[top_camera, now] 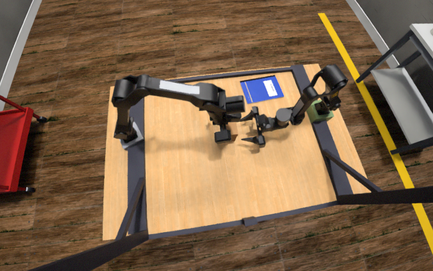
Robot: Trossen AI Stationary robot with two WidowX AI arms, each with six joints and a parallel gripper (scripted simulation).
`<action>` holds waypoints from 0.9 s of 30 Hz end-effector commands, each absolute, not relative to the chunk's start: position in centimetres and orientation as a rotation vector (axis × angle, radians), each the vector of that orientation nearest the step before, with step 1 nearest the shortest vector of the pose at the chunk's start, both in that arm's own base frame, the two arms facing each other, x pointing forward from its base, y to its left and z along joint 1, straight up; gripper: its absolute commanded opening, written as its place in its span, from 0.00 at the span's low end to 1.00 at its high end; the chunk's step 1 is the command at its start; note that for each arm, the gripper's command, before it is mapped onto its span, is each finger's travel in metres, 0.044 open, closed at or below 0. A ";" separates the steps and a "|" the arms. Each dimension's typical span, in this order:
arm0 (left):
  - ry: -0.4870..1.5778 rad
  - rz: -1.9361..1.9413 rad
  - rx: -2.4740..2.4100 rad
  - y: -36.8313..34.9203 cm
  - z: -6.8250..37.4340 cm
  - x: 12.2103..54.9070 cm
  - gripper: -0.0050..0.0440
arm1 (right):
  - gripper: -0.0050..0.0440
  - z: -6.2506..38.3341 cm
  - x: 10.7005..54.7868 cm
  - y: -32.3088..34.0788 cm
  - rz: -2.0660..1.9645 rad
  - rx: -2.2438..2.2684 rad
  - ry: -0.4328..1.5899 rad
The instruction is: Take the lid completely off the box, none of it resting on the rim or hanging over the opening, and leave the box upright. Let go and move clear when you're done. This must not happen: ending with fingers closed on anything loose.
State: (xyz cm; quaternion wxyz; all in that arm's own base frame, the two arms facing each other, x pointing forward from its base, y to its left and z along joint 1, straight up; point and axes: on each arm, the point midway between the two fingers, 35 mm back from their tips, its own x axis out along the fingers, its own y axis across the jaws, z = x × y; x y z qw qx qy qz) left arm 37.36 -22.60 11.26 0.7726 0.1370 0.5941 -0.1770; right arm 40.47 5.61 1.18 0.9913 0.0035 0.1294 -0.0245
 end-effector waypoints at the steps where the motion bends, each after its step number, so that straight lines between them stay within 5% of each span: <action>1: 1.280 -0.388 0.293 -22.8 11.3 37.5 0.97 | 1.00 1.5 41.1 5.7 -0.045 0.009 0.248; 27: 1.277 -0.388 0.293 -23.1 7.9 38.4 0.97 | 1.00 0.7 44.6 5.5 -0.045 0.009 0.245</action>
